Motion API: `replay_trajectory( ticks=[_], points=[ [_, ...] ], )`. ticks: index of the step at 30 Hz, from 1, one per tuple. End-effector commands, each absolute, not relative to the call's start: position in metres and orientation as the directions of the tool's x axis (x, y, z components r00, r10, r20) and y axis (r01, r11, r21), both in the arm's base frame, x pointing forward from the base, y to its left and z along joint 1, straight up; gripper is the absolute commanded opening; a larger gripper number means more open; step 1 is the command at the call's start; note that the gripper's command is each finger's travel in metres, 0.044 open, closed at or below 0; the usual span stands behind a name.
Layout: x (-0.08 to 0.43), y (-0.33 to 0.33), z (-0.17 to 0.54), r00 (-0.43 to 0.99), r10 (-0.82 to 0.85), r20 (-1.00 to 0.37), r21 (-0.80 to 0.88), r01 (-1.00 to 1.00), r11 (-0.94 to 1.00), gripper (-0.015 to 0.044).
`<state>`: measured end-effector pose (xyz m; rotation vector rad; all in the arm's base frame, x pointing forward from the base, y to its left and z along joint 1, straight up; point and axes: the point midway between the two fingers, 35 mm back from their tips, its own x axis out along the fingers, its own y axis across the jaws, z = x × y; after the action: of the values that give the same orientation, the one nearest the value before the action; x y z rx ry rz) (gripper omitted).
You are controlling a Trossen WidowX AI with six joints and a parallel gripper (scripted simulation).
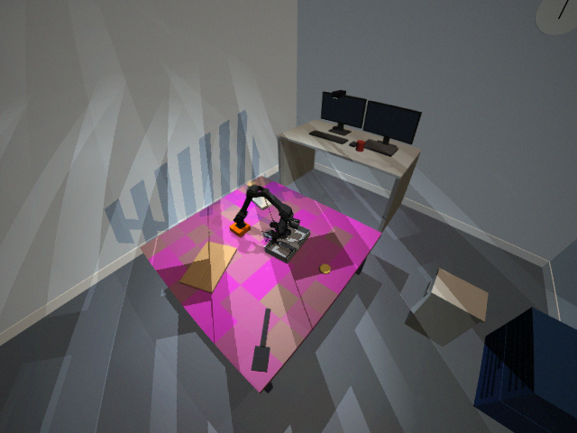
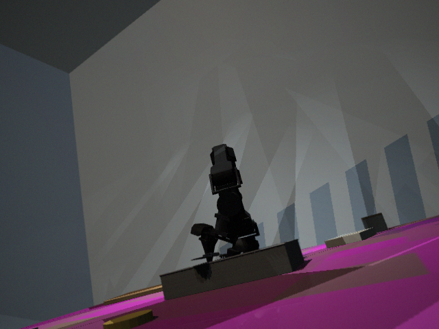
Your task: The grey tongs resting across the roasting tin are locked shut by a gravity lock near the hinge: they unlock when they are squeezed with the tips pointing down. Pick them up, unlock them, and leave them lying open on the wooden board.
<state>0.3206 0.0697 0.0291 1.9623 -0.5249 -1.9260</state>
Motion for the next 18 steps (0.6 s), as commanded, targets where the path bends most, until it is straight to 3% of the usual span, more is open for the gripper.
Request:
replay_trajectory(
  ticks=[1, 2, 7, 18],
  points=[
    [0.3198, 0.0656, 0.0236, 0.013, -0.491, -0.871, 0.490, -0.021, -0.871, 0.0260],
    [0.3197, 0.0655, 0.0234, 0.013, -0.491, -0.871, 0.490, -0.021, -0.871, 0.0260],
    [0.3201, 0.0681, 0.0268, 0.011, -0.487, -0.873, 0.486, -0.024, -0.873, 0.0129],
    [0.3201, 0.0681, 0.0268, 0.011, -0.487, -0.873, 0.486, -0.024, -0.873, 0.0055]
  ],
)
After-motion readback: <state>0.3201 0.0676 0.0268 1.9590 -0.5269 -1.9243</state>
